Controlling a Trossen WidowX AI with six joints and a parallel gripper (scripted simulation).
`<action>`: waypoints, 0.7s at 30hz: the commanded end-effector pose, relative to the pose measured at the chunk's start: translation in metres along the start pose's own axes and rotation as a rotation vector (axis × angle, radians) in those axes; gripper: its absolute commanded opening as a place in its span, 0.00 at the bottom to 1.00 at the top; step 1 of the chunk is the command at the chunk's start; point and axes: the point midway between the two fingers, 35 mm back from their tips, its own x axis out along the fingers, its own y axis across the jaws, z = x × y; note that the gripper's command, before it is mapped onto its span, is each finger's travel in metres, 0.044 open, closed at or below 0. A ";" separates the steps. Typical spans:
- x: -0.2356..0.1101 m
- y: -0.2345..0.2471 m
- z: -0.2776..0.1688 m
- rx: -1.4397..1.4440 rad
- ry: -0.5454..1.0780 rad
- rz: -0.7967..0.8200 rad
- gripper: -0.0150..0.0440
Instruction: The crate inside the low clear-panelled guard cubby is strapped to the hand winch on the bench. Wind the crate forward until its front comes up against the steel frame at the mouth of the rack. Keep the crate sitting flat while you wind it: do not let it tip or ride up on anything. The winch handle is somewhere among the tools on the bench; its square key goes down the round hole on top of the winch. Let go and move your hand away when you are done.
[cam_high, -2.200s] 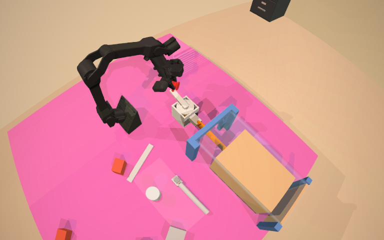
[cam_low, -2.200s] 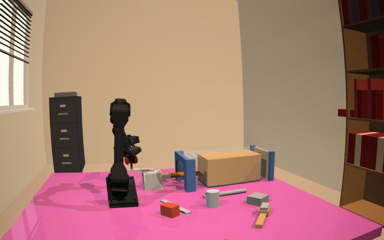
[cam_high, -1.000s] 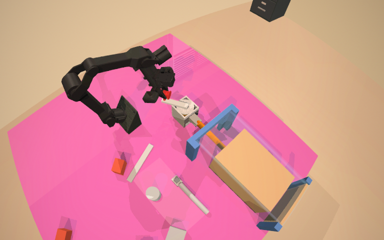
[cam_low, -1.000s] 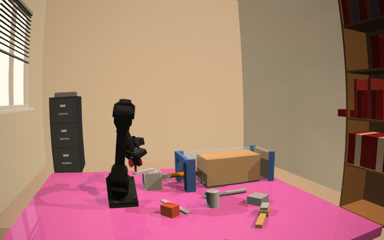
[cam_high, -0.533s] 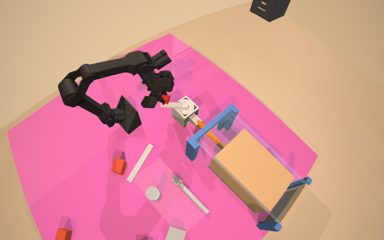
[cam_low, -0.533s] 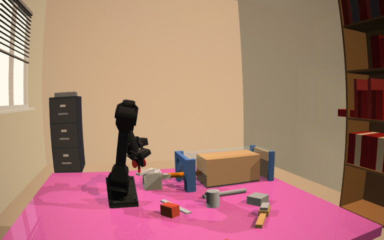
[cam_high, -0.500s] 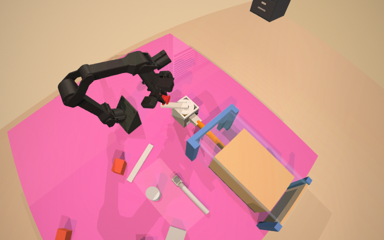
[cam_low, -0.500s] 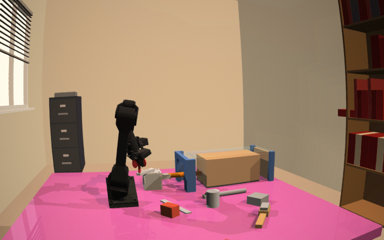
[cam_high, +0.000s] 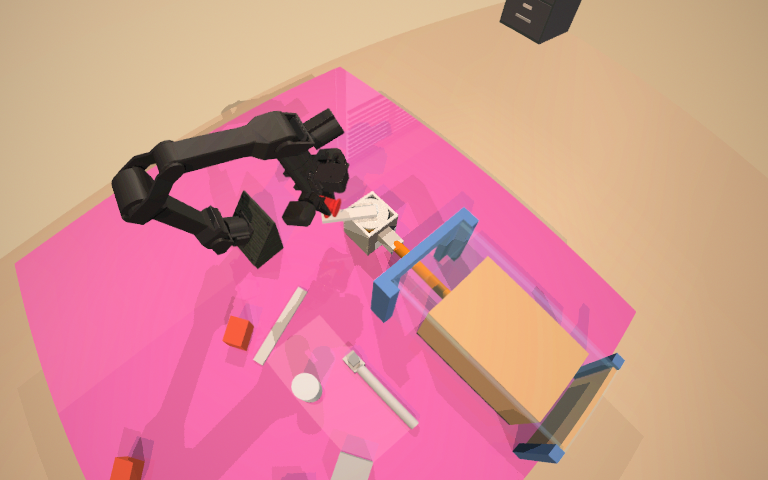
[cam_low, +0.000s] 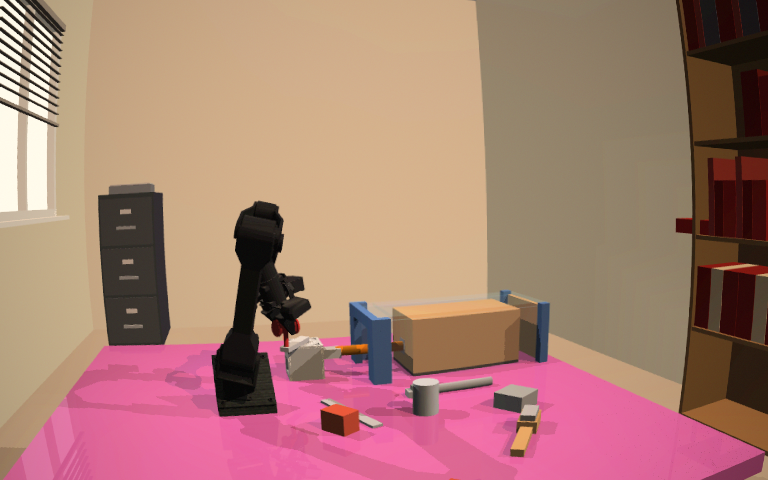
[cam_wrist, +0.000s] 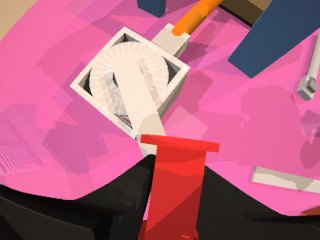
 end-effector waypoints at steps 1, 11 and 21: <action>0.007 -0.016 0.011 0.022 -0.022 -0.041 0.25; 0.011 -0.027 0.021 0.023 -0.023 -0.042 0.25; 0.016 -0.036 0.033 0.023 -0.023 -0.043 0.25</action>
